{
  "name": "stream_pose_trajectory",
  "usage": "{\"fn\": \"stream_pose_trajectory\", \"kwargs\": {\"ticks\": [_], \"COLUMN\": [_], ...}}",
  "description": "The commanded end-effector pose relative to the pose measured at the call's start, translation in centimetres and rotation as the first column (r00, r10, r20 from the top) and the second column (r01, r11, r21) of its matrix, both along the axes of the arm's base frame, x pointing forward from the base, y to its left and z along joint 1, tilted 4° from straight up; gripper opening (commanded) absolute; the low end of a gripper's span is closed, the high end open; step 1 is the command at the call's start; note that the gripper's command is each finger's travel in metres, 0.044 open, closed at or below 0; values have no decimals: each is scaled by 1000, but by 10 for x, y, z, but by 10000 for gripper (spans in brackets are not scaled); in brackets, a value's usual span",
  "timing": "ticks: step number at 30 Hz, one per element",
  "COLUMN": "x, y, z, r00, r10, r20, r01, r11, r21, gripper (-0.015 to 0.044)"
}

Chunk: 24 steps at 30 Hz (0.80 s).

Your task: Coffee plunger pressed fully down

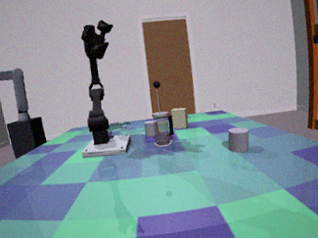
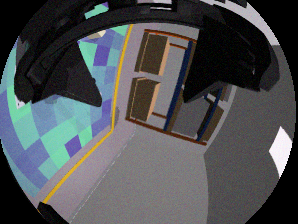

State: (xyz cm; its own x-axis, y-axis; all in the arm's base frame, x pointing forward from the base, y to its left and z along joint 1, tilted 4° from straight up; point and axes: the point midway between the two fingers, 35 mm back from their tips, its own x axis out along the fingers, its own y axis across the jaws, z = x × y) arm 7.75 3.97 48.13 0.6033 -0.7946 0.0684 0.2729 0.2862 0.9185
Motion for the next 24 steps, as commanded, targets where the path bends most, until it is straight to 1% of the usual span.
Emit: {"fn": "stream_pose_trajectory", "kwargs": {"ticks": [1,3,7,12,19,24], "x": [-6,-7,-4,16,63,105], "y": [-29,-40,-70,-100,-117,-112], "z": [-4,-7,-18,-39,-76,-106], "r00": [994,987,950,857,641,453], "r10": [87,112,178,256,307,271], "r20": [-68,-115,-256,-447,-703,-849], "r01": [-86,-111,-189,-310,-516,-669], "r11": [996,994,982,950,851,733], "r21": [18,9,-16,-49,-100,-123], "gripper": [440,440,440,440,440,440]}}
